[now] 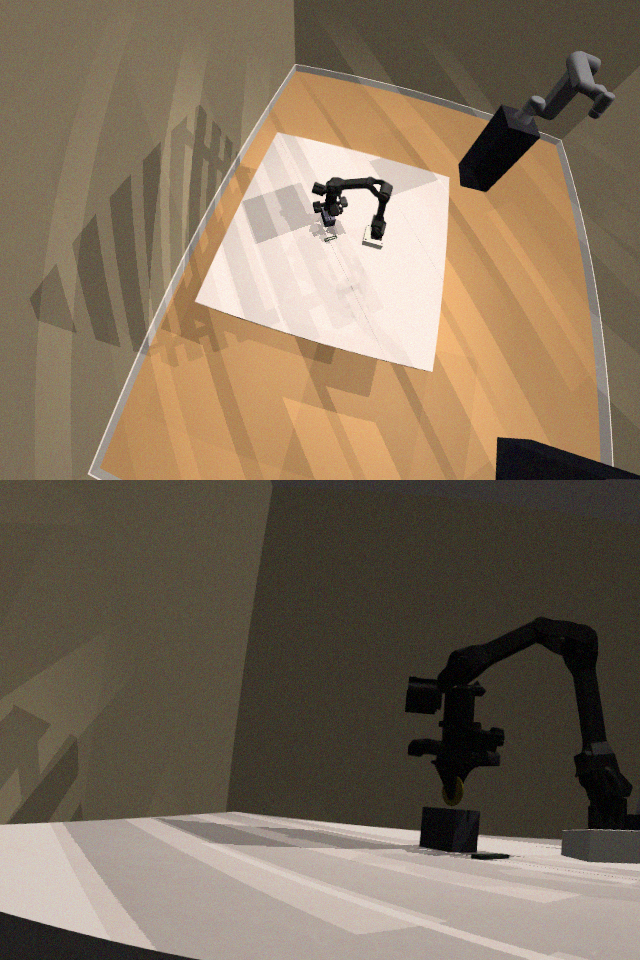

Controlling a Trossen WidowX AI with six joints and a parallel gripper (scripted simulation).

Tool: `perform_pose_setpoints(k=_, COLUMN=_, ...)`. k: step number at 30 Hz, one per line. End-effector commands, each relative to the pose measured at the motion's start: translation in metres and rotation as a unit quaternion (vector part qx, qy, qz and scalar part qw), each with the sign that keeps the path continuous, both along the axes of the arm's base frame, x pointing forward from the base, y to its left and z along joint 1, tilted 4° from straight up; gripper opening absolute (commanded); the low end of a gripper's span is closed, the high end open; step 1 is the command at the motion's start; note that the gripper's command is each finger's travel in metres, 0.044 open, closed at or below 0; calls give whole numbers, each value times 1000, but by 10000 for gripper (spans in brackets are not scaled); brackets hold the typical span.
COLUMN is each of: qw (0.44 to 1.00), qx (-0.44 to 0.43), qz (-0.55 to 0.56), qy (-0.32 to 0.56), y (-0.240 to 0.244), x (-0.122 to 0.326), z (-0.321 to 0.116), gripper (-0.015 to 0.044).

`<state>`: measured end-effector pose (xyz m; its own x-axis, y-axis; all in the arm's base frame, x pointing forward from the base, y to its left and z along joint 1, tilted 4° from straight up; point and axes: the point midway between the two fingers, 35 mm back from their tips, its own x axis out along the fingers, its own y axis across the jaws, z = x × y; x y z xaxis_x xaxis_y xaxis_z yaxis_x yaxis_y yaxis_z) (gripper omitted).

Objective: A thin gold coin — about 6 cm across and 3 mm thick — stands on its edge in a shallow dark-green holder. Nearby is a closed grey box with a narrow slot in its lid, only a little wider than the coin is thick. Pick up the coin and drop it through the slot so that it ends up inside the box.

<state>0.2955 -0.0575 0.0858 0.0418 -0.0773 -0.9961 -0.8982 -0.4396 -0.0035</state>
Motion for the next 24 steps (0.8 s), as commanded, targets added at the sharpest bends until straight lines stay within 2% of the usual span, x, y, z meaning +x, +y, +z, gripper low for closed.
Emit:
perform_pose_setpoints(k=1, qw=1000, qx=0, qz=2, qy=2, y=0, x=-1, z=-3, gripper=0)
perform_pose_setpoints(k=6, qw=1000, qx=0, qz=2, qy=2, y=0, x=0, z=-5, gripper=0)
perform_pose_setpoints(k=12, qw=1000, qx=0, qz=0, qy=0, y=0, x=0, z=-2, gripper=158)
perform_pose_setpoints(k=21, qw=1000, qx=0, qz=0, qy=0, y=0, x=0, z=-2, gripper=161)
perform_pose_setpoints(k=24, qw=1000, qx=0, qz=0, qy=0, y=0, x=0, z=4, gripper=239)
